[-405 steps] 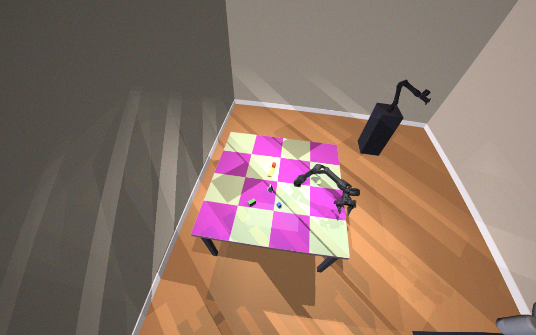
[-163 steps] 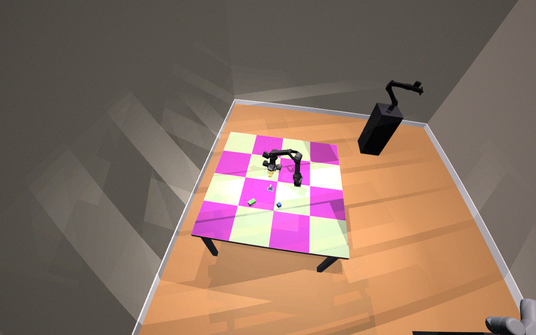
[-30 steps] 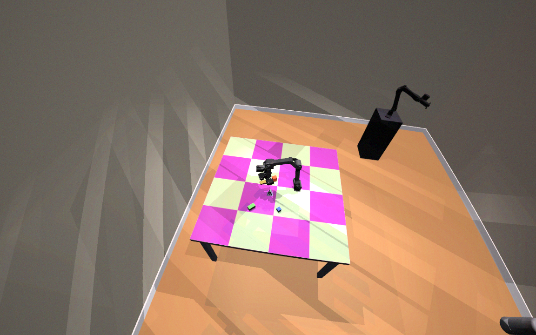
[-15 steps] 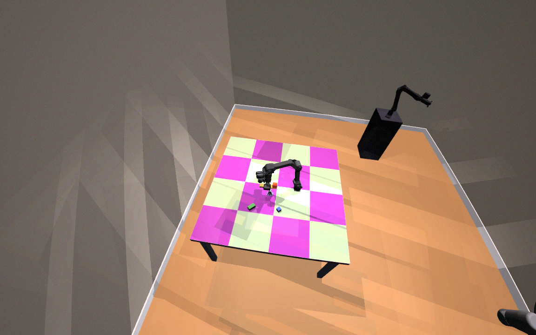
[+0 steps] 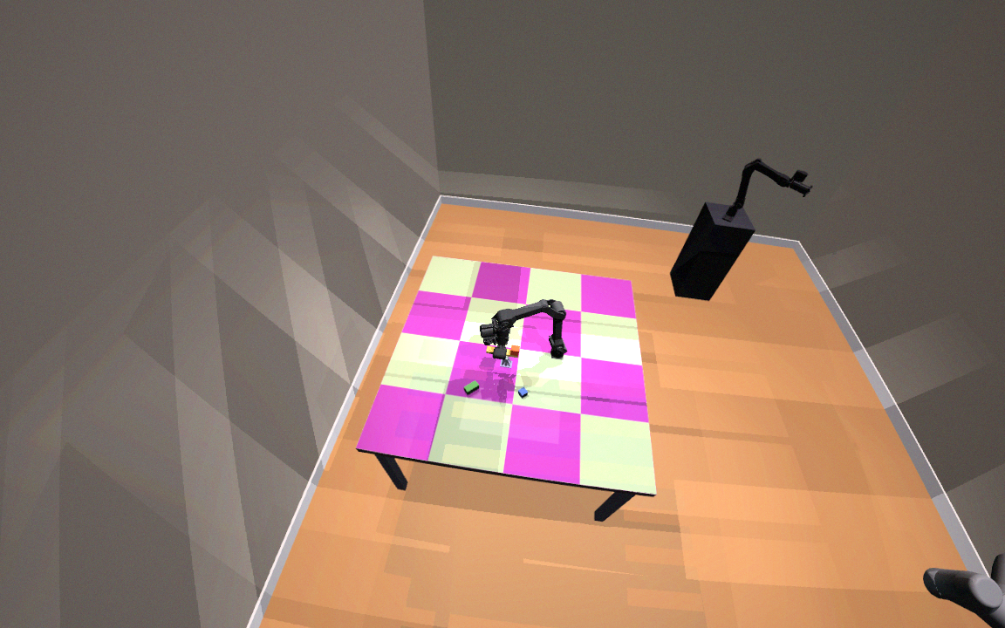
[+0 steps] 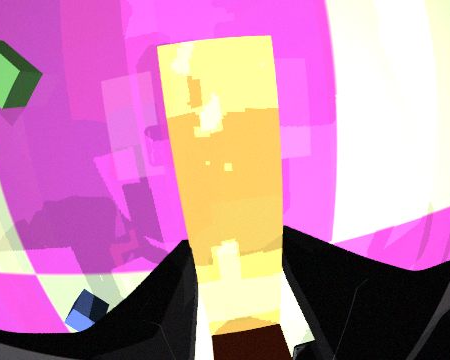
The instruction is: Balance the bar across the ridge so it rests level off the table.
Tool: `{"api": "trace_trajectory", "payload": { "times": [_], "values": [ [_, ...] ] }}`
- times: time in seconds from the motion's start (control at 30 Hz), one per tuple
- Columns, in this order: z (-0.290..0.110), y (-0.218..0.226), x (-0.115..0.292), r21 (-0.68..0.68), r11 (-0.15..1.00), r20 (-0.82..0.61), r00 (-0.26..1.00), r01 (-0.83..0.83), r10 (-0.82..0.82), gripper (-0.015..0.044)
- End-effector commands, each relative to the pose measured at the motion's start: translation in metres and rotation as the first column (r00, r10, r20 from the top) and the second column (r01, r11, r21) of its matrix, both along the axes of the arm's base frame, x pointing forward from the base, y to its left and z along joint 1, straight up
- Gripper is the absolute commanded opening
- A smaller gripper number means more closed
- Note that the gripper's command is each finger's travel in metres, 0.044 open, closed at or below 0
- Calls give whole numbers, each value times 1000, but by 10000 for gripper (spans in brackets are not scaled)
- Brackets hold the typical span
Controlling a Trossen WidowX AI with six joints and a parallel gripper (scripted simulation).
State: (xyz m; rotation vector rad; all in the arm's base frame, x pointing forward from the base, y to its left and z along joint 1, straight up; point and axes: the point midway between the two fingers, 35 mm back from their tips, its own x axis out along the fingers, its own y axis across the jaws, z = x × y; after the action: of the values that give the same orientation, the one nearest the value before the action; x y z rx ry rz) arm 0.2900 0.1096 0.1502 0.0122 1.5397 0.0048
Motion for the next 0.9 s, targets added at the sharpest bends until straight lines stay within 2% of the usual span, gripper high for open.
{"api": "trace_trajectory", "payload": {
  "times": [0.0, 0.4, 0.87],
  "values": [
    [-8, -1, 0, 0, 1000, -3, 1000, 8, -8, 0],
    [-27, -4, 0, 0, 1000, -3, 1000, 10, -10, 0],
    [-26, -4, 0, 0, 1000, -3, 1000, 10, -10, 0]
  ]
}}
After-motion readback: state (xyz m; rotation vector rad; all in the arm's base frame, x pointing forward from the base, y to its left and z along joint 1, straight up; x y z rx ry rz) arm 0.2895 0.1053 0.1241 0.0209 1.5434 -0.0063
